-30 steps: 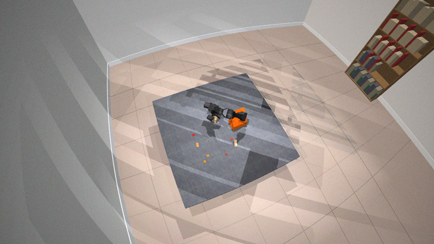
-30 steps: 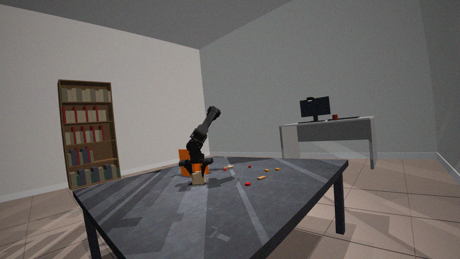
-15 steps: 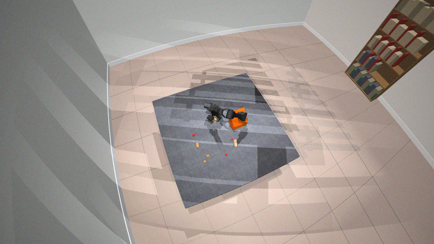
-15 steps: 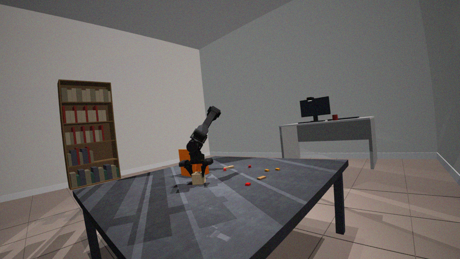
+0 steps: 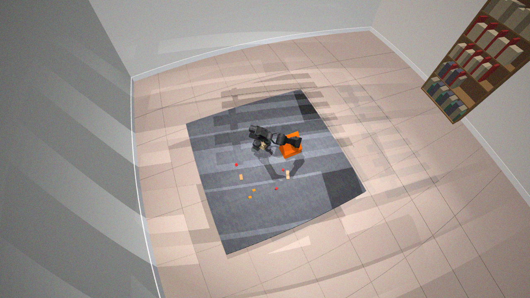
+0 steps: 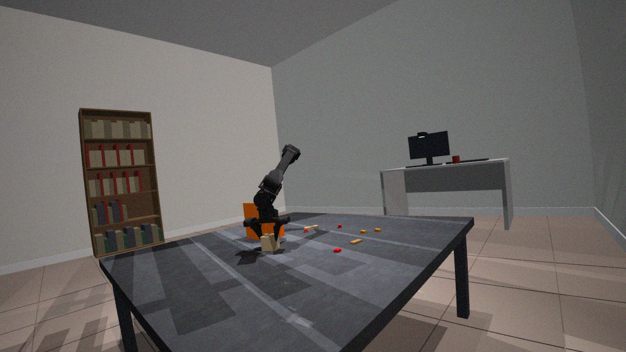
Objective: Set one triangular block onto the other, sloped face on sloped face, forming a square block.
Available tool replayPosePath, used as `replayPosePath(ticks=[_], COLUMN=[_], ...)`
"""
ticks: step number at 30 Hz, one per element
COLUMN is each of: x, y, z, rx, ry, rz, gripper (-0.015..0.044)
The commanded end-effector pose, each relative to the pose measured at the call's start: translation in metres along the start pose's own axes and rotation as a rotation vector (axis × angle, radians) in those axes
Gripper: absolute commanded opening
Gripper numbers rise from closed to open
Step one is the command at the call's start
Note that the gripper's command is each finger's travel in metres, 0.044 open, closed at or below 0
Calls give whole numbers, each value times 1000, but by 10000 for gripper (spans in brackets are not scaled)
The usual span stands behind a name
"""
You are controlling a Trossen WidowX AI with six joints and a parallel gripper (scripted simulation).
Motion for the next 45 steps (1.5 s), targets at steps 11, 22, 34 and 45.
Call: replayPosePath(ticks=[11,22,34,45], x=[1,1,2,2], y=[0,0,0,0], z=[0,0,1,1], rx=[5,0,0,0], ry=[-3,-1,0,0], rz=[-4,1,0,0], gripper=[0,0,184,440])
Point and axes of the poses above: the point midway between the two fingers, 35 mm back from their tips, its own x axis out along the fingers, its own y axis across the jaws, z = x × y, the point moved 7 cm from there along -x, back along the fingers, and after that the axes turned 9 degrees about x, right-handed, at the moved point
